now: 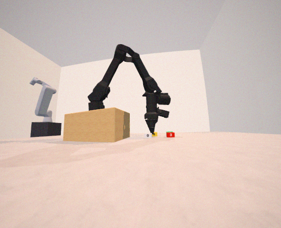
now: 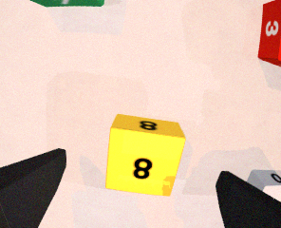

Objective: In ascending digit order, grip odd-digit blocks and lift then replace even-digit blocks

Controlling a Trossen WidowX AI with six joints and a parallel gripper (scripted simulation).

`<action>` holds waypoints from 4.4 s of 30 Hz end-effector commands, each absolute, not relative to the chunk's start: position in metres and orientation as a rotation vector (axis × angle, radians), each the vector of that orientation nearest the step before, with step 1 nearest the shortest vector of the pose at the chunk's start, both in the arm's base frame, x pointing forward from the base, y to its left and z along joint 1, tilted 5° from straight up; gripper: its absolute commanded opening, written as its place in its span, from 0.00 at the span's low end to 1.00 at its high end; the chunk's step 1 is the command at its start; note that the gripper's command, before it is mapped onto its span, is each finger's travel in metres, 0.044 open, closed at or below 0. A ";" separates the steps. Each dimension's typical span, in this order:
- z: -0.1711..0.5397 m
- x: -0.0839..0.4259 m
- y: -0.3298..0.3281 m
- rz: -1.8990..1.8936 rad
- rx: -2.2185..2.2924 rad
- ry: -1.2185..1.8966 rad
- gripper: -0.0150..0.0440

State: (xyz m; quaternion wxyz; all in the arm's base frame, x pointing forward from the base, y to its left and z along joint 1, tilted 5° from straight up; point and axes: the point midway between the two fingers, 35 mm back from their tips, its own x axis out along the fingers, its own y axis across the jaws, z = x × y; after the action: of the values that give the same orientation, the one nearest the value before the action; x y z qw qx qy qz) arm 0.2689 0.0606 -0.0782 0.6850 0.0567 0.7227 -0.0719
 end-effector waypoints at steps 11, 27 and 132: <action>-0.081 0.267 0.060 -0.159 0.119 1.625 0.46; -0.081 0.267 0.060 -0.159 0.119 1.625 0.46; 0.035 0.278 0.158 -0.153 0.125 1.625 0.93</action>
State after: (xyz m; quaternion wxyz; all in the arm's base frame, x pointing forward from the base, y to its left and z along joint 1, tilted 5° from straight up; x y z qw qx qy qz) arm 0.2783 0.1596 0.0332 0.6859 0.0506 0.7234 -0.0609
